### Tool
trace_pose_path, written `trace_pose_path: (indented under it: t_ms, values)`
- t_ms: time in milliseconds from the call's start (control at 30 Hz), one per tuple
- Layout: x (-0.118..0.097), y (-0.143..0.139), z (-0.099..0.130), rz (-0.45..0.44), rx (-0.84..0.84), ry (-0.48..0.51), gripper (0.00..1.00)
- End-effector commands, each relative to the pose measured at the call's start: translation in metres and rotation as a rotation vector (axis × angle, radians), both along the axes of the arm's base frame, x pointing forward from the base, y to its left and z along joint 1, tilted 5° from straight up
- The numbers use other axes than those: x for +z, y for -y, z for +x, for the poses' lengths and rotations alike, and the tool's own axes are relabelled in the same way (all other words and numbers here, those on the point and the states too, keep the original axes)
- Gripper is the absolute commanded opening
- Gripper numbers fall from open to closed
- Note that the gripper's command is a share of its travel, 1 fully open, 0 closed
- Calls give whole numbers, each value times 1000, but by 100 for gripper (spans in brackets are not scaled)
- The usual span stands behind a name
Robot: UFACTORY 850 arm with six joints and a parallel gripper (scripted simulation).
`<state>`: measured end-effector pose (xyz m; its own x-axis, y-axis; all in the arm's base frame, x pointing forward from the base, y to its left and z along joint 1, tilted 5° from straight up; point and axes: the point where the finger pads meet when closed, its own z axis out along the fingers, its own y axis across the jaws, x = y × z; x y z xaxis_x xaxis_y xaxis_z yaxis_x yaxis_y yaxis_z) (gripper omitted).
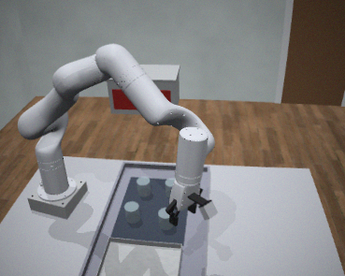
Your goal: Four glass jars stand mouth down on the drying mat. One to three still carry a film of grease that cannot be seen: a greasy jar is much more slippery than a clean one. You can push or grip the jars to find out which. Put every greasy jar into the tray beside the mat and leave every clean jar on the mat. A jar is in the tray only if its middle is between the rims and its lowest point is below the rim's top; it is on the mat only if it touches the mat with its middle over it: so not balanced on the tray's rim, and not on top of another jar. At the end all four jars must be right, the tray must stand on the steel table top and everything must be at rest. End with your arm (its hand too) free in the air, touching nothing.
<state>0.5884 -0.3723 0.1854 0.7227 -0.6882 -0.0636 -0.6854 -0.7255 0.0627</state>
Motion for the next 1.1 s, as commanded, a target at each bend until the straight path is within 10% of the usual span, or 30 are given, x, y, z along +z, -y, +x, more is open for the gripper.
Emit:
trace_pose_path:
  t_ms: [0, 1067]
  values:
    - [1, 0, 1, -1, 0, 2, 100]
    - [-2, -130, -88, -5, 175, 16, 100]
